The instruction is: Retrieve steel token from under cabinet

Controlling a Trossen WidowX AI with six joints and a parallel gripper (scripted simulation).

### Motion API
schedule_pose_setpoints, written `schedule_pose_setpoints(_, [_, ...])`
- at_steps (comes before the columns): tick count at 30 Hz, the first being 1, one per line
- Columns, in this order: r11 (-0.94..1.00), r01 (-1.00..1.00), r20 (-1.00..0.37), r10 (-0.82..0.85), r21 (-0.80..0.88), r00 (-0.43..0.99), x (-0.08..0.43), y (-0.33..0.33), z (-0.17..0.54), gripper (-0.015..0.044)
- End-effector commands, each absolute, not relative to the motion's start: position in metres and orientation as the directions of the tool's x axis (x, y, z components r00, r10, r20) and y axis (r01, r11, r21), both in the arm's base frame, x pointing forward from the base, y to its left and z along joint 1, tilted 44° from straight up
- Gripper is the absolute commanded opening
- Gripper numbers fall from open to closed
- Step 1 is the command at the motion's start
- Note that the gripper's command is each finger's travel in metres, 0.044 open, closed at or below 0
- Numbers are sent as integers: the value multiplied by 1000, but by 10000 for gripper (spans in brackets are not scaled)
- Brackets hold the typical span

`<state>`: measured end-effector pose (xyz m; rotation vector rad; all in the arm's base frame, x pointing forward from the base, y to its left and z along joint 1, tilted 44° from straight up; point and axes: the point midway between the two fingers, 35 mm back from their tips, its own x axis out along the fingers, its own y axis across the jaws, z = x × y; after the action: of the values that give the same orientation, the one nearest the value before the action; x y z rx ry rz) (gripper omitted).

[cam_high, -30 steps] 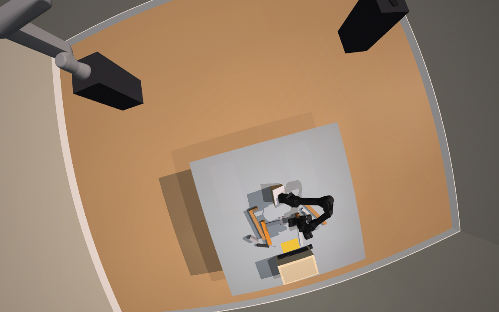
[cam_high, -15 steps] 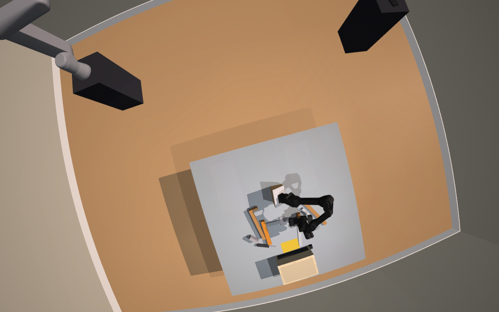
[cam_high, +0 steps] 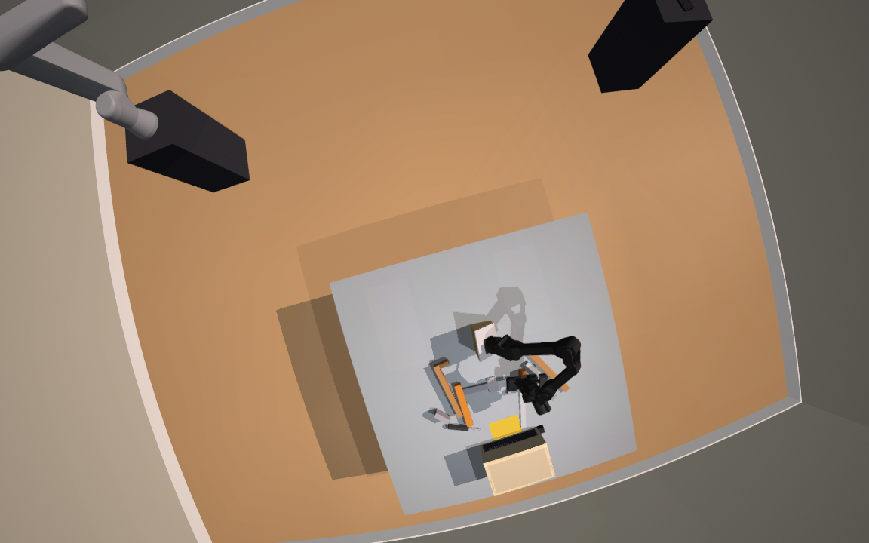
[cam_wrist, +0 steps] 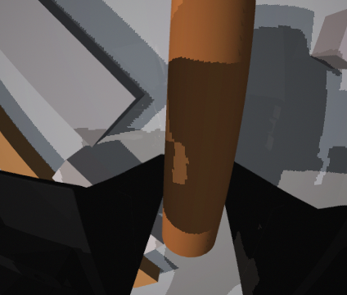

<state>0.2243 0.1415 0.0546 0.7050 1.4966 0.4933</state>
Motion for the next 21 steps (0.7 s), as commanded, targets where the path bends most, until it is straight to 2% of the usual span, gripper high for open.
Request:
schedule_pose_setpoints(1, [712, 127, -721, 692, 690, 40, 225, 146, 60, 0])
schedule_pose_setpoints(21, [710, 138, -720, 693, 691, 40, 222, 163, 77, 0])
